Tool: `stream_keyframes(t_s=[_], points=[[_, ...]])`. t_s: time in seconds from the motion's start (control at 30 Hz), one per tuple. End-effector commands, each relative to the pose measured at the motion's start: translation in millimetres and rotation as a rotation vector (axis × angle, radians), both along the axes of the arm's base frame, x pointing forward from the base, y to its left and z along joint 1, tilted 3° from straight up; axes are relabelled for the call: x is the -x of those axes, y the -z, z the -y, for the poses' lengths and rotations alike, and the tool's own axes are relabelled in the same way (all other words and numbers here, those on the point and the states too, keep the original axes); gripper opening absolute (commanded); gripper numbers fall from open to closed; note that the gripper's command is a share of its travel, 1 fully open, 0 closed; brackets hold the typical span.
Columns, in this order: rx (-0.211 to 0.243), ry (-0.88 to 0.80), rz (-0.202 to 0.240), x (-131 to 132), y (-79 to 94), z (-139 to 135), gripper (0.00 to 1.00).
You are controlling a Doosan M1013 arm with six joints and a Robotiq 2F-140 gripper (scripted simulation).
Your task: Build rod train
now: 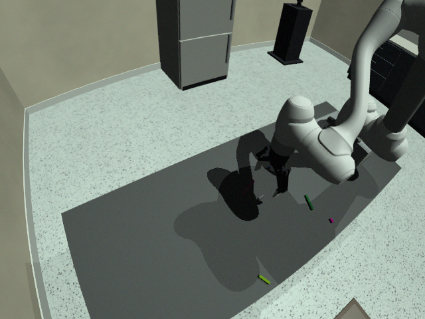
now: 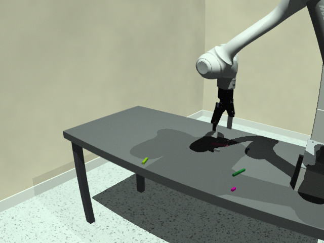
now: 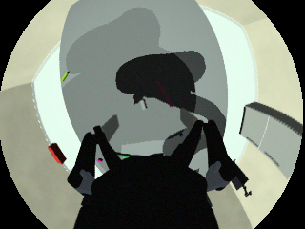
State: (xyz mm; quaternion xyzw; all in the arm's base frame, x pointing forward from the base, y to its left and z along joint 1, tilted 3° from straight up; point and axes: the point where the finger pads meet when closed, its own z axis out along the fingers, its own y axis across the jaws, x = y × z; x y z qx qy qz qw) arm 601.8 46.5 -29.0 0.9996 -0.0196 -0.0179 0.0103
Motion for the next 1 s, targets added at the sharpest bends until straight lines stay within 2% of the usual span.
stream_keyframes(t_s=[0.0,0.1,0.13,0.97], points=[[-0.020,-0.145,-0.013,-9.3,4.7,-15.1,1.00],[-0.020,-0.155,-0.013,-10.0,4.9,-16.2,1.00],[-0.020,-0.155,-0.013,-10.0,4.9,-16.2,0.23],[-0.020,-0.155,-0.013,-10.0,4.9,-16.2,0.23]])
